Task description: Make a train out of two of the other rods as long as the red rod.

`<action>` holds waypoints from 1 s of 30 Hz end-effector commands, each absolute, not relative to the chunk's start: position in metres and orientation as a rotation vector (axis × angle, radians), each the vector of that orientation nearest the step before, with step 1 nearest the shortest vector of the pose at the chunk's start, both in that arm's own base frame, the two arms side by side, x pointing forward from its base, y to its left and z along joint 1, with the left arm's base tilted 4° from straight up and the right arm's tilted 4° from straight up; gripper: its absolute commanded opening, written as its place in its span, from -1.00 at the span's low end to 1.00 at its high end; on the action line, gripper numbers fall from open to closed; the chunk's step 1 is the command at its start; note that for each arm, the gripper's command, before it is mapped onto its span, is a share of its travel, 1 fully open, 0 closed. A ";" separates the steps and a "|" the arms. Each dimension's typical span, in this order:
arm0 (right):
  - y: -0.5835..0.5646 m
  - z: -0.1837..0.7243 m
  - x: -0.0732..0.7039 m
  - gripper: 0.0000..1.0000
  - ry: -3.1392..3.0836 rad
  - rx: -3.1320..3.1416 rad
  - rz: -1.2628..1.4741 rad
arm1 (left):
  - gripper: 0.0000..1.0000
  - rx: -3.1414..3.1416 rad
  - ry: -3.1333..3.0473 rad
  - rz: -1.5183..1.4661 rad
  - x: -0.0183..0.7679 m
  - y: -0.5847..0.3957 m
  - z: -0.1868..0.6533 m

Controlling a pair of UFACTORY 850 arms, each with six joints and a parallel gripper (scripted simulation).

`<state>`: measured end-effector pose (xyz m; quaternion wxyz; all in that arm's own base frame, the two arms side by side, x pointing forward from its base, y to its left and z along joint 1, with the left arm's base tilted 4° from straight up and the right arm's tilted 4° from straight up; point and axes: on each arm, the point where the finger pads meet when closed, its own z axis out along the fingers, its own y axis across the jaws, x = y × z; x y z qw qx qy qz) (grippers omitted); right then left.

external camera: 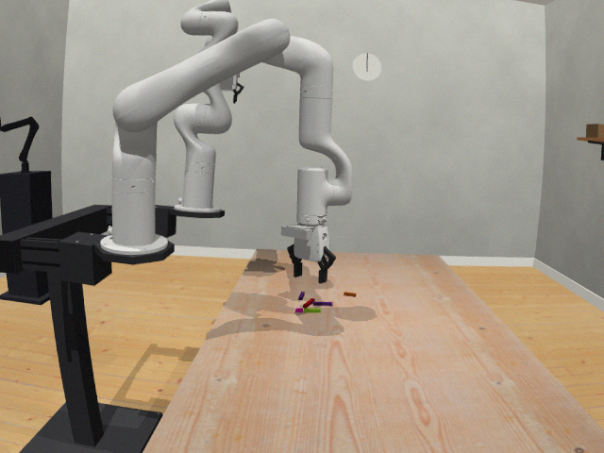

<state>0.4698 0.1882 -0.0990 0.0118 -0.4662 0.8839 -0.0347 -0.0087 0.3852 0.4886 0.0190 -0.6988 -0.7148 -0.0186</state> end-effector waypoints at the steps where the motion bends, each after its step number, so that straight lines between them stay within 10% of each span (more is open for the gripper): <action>1: 0.188 -0.102 0.473 1.00 2.872 -1.220 -0.107 | 1.00 -2.168 -2.218 -0.059 -0.009 0.385 0.489; 30: 0.184 -0.117 0.484 1.00 3.093 -0.199 -0.090 | 1.00 -2.168 -2.218 -0.059 -0.009 0.385 0.489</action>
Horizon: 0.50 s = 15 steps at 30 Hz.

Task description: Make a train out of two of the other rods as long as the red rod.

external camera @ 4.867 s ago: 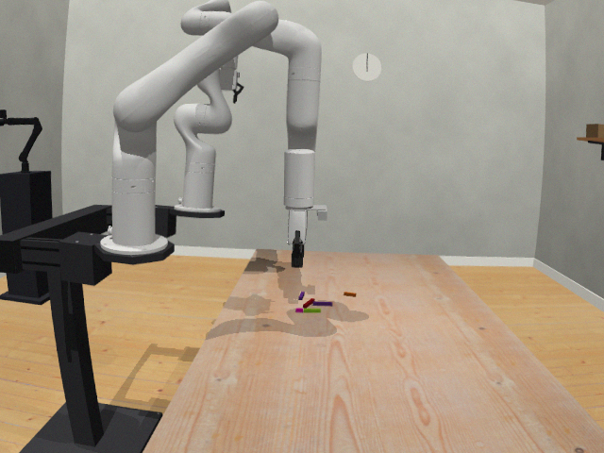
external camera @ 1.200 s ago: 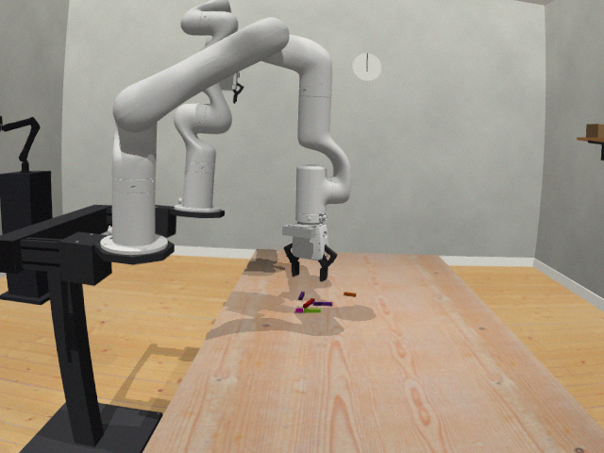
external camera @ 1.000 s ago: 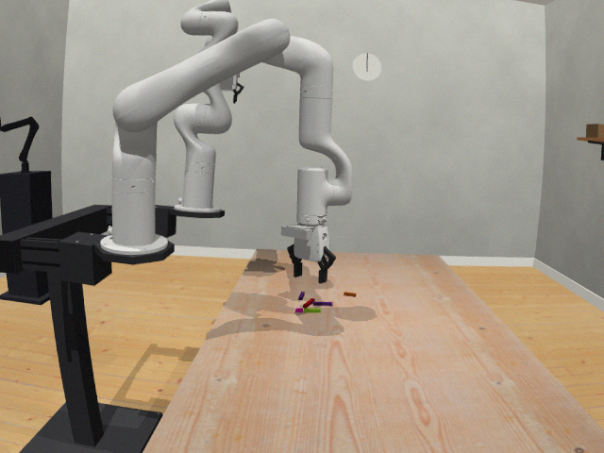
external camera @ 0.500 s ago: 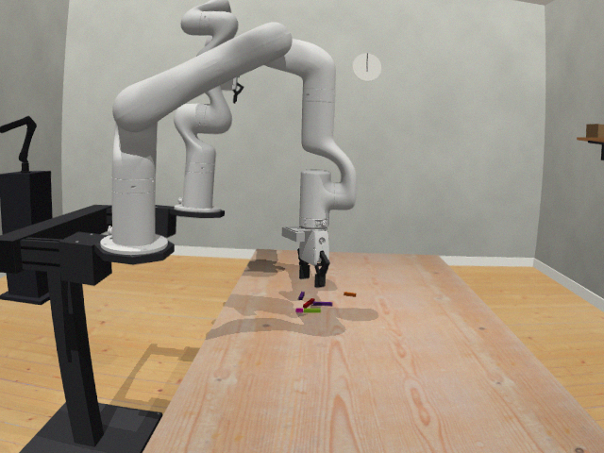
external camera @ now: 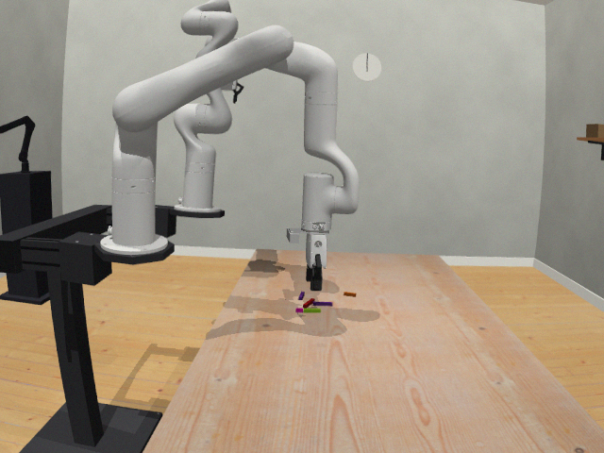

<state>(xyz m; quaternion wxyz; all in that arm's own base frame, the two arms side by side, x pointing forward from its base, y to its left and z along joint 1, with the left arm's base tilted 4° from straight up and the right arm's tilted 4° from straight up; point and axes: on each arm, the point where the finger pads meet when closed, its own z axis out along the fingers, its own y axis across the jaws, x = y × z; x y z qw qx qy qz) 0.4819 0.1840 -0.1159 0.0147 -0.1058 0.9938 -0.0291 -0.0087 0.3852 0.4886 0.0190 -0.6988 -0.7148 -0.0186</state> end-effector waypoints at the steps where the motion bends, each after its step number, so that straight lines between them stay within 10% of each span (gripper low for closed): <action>1: 0.184 -0.117 0.484 1.00 3.094 -0.190 -0.090 | 1.00 -2.168 -2.218 -0.059 -0.009 0.385 0.489; 8: 0.184 -0.117 0.484 1.00 3.094 -0.179 -0.090 | 1.00 -2.168 -2.218 -0.059 -0.009 0.385 0.489; 9: 0.184 -0.117 0.484 -0.48 3.094 -0.179 -0.090 | 1.00 -2.168 -2.218 -0.059 -0.009 0.385 0.489; 15: 0.184 -0.117 0.484 -0.48 3.094 -0.179 -0.090 | 1.00 -2.168 -2.218 -0.059 -0.009 0.385 0.489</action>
